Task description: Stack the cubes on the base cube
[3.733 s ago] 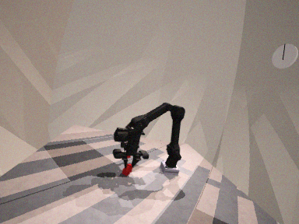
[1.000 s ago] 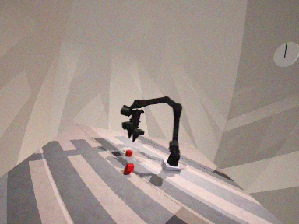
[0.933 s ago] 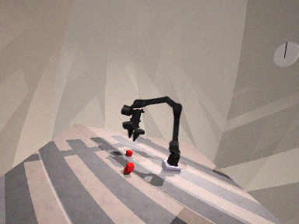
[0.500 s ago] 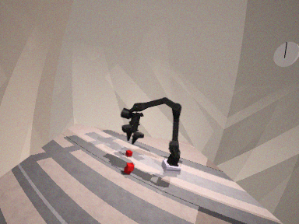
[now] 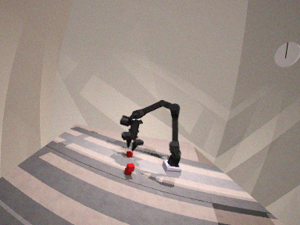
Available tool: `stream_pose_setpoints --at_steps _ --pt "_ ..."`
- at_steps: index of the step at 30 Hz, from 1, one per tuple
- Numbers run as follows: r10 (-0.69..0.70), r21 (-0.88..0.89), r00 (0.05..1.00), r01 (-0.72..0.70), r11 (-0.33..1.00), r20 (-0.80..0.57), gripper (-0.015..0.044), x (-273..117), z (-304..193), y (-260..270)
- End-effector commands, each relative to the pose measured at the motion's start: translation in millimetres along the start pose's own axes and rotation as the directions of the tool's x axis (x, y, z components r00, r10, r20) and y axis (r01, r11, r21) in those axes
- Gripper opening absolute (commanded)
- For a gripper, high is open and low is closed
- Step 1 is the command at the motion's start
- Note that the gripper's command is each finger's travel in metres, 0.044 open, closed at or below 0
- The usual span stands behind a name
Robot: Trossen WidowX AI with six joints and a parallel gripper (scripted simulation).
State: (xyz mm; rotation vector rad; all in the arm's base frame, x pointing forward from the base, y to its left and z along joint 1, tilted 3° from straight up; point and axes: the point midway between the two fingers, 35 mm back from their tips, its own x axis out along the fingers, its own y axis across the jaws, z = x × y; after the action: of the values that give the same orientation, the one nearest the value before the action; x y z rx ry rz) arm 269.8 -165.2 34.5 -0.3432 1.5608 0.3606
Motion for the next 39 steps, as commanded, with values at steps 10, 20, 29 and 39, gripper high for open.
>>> stream_pose_setpoints --at_steps 10,20,29,39 --pt "0.002 -0.006 1.000 -0.002 1.000 -0.006 0.0265 22 -1 1" --pt "0.002 -0.006 1.000 -0.002 1.000 -0.006 0.0265 37 -2 1" --pt "0.002 -0.006 1.000 -0.002 1.000 -0.006 0.0105 37 -2 1" --pt "0.002 -0.006 1.000 -0.002 1.000 -0.006 0.0105 14 1 -2"
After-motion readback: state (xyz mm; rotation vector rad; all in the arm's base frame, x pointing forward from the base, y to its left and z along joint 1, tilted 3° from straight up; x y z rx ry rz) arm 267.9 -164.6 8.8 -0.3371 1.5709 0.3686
